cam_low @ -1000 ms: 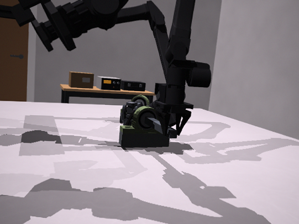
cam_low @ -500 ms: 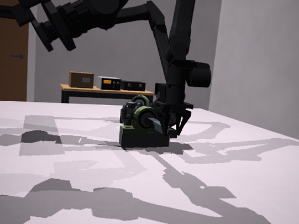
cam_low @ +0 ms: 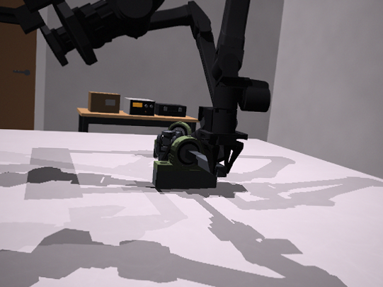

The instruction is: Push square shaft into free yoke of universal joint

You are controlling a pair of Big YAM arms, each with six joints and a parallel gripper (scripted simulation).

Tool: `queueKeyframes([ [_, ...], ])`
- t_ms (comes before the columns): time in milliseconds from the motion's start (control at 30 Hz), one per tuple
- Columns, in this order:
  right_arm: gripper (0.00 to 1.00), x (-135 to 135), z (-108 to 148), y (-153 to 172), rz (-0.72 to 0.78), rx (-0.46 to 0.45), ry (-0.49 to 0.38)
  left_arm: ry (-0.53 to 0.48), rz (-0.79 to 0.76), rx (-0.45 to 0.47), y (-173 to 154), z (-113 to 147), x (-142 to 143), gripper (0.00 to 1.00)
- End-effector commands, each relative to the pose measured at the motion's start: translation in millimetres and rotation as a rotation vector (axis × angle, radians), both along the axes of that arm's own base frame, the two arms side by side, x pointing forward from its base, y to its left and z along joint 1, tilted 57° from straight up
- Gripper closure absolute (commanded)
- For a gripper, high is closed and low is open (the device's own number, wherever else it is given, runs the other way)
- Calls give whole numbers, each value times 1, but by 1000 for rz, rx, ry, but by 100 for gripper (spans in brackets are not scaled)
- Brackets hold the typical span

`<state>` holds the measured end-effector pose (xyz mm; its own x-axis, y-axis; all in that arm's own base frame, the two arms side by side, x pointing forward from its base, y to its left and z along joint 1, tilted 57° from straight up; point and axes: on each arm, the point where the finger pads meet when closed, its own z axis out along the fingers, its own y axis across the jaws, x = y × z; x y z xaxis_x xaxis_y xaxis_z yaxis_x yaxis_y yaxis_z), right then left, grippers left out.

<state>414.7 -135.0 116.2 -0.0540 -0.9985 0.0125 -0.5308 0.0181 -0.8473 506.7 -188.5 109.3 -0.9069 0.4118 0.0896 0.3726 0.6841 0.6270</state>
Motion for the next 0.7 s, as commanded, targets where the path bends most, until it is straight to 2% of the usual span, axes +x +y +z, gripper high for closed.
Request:
queueKeyframes([
  [0,62,2,1,2,2,1,-6,-3,-32,-25,1,11,2,53],
  [33,66,2,1,2,2,1,-6,3,-38,-31,2,11,2,53],
  [167,66,2,1,2,2,1,-6,19,-69,-46,-4,10,0,53],
  [200,70,2,1,2,2,1,-6,29,-78,-56,-3,10,1,53],
  [267,70,2,1,2,2,1,-6,45,-96,-72,-1,9,1,53],
  [300,75,2,1,2,2,1,-6,50,-106,-77,-3,8,1,53],
  [367,75,2,1,2,2,1,-6,66,-131,-93,-6,8,0,53],
  [567,83,3,-4,0,3,4,-1,106,-191,-131,-11,6,-3,53],
  [600,95,3,-4,0,3,4,-1,111,-197,-136,-11,6,-3,53],
  [633,83,3,-4,0,3,4,-1,122,-207,-147,-10,5,-2,53],
  [667,83,3,-4,0,3,4,-1,122,-207,-147,-10,5,-2,53],
])
